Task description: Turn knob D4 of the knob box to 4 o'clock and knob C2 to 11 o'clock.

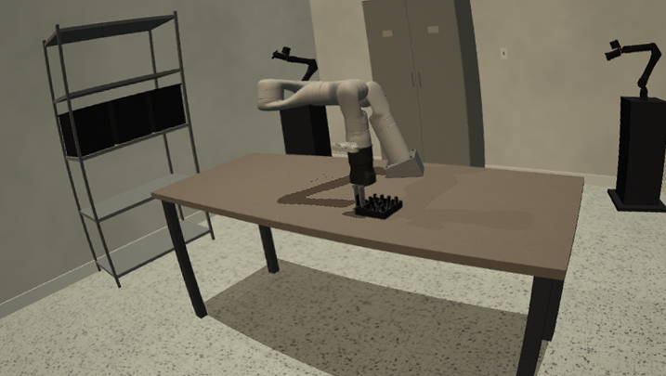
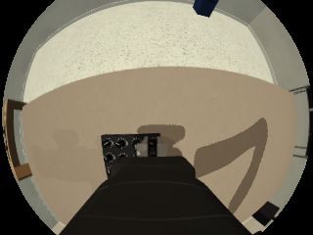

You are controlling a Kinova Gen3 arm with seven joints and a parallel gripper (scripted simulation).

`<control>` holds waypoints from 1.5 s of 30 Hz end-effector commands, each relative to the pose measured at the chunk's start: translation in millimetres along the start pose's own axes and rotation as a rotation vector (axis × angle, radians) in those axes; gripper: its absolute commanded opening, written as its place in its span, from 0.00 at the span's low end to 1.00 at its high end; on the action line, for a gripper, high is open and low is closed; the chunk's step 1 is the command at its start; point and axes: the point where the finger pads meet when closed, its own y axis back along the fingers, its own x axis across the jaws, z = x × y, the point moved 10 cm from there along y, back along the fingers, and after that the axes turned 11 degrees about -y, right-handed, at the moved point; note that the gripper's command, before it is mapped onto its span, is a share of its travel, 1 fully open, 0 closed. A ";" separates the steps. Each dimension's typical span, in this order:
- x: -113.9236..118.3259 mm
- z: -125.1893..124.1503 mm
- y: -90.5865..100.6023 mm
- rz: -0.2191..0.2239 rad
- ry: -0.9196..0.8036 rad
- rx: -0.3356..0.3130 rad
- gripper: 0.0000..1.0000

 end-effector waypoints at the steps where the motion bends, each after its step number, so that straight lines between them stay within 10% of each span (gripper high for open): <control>1: -0.3 0.0 0.7 -0.001 -0.001 0.001 0.30; 16: -0.3 0.0 0.7 -0.001 -0.001 0.001 0.30; 17: -0.3 0.0 0.7 -0.001 -0.001 0.001 0.46; 45: -0.3 0.0 11.1 -0.001 -0.001 0.001 0.46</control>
